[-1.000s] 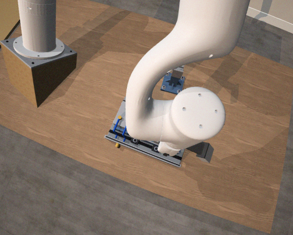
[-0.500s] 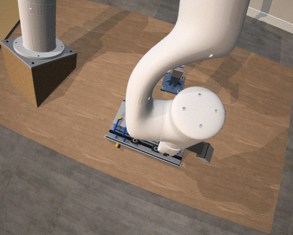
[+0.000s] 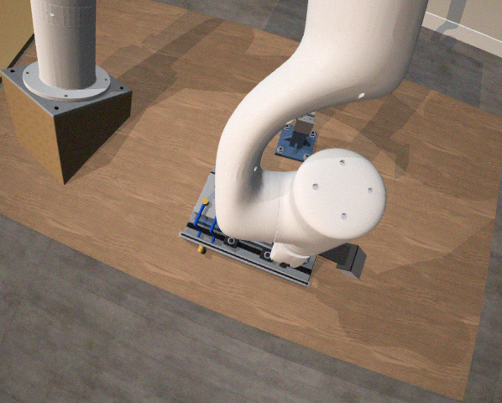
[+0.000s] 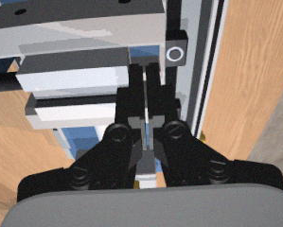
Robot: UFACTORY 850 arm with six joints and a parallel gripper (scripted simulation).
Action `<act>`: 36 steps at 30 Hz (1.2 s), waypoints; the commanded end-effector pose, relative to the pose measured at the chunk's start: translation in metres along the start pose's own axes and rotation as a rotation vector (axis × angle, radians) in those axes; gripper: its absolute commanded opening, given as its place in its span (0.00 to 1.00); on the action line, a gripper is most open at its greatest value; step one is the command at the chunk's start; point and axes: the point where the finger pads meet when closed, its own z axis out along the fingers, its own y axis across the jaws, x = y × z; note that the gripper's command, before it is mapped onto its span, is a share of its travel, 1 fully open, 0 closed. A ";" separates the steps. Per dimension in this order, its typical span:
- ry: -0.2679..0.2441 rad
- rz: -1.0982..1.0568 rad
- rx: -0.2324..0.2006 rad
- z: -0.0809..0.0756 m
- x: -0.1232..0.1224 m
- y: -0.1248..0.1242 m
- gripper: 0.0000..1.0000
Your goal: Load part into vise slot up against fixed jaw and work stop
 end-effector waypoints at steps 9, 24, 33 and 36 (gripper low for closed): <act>-0.002 -0.001 0.009 -0.001 0.000 -0.003 0.00; -0.002 -0.001 0.009 -0.001 0.000 0.011 0.00; -0.002 -0.001 0.009 0.000 0.000 0.023 0.00; -0.002 -0.001 0.009 0.000 0.000 0.027 0.00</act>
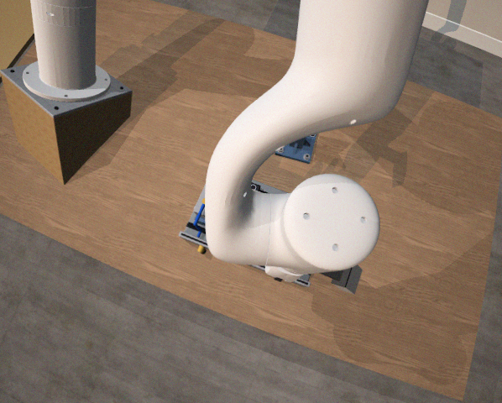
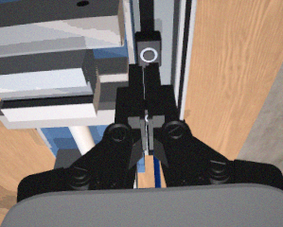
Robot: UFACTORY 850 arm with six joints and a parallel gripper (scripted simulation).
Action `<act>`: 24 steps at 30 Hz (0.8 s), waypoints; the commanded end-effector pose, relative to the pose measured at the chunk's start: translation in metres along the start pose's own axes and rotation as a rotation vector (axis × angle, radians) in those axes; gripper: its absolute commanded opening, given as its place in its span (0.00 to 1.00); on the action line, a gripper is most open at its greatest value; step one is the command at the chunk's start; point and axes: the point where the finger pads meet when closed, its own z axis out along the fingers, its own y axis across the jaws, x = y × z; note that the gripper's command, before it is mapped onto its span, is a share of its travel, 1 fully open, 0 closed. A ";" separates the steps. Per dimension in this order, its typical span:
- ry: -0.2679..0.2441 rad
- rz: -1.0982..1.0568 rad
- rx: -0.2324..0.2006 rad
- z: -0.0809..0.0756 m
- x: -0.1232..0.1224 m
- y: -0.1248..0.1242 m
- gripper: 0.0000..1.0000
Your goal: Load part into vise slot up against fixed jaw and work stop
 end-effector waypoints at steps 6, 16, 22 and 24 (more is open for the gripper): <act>0.002 0.000 -0.001 -0.001 0.001 0.005 0.00; 0.002 0.000 -0.001 -0.003 0.001 0.005 0.00; 0.002 0.000 -0.001 -0.012 0.001 0.005 0.00; 0.002 0.000 -0.001 -0.015 0.001 0.005 0.00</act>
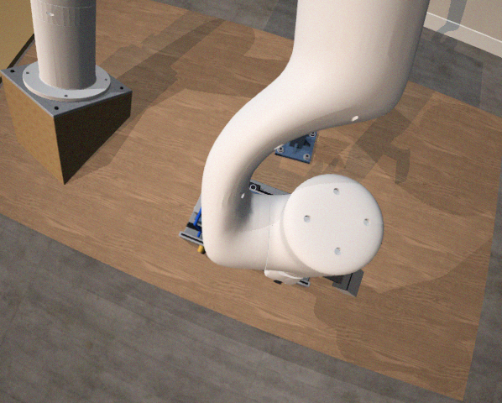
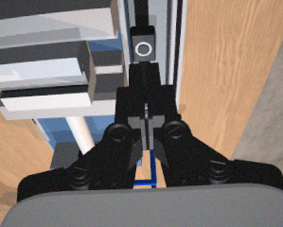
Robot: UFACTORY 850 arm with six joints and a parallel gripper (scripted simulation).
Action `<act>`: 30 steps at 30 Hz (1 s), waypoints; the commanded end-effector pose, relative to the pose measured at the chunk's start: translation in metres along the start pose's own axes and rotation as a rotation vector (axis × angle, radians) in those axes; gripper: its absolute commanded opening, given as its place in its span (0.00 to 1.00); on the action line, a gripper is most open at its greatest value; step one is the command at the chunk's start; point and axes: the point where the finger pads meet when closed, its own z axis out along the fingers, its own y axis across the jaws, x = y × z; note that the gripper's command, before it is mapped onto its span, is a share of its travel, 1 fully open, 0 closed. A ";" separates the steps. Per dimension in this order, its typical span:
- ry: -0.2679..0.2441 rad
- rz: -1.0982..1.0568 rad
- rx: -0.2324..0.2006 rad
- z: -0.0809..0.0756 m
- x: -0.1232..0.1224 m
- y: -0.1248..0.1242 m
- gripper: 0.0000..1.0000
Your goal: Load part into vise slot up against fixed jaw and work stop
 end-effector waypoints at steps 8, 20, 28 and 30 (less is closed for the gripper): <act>0.002 -0.001 -0.001 -0.020 0.001 0.000 0.00; 0.002 -0.001 -0.001 -0.047 0.001 0.000 0.00; 0.002 -0.001 -0.001 -0.052 0.001 0.000 0.00; 0.002 -0.001 -0.001 -0.053 0.001 0.000 0.00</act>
